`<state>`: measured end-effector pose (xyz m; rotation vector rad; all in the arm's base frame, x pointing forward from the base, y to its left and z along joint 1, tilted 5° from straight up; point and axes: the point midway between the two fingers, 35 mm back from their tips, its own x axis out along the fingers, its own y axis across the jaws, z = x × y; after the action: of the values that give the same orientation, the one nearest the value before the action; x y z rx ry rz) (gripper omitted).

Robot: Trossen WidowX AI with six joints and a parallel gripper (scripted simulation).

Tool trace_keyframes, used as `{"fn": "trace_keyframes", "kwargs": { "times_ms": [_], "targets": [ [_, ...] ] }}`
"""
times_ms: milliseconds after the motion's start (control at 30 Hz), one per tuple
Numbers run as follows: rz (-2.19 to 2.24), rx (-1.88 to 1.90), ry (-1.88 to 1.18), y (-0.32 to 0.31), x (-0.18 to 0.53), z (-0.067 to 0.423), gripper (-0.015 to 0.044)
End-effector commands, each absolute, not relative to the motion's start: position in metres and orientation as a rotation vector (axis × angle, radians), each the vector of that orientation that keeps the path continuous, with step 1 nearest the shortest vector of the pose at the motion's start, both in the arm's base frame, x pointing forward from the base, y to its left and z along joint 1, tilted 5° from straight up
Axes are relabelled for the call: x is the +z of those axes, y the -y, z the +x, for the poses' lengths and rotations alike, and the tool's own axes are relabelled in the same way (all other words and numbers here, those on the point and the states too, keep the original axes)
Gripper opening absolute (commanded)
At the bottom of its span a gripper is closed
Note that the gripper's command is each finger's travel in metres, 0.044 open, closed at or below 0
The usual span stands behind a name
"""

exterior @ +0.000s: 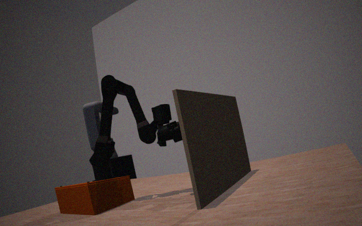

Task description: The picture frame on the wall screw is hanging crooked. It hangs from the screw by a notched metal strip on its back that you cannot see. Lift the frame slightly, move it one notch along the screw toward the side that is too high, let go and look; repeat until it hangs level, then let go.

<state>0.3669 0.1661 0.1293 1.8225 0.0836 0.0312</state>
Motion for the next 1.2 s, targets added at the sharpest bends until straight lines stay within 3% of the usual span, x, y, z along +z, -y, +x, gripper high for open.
{"fn": "trace_keyframes", "kwargs": {
  "times_ms": [0,267,500,800,1167],
  "targets": [
    [1.816,0.032,-0.091,-0.1671,0.1281,0.3671,0.0260],
    [1.816,0.032,-0.091,-0.1675,0.1276,0.3671,0.0260],
    [1.816,0.032,-0.091,-0.1675,0.1276,0.3671,0.0076],
    [1.816,0.032,-0.091,-0.1675,0.1276,0.3671,0.0000],
    [1.816,0.032,-0.091,-0.1670,0.1283,0.3672,0.0000]
  ]
}}
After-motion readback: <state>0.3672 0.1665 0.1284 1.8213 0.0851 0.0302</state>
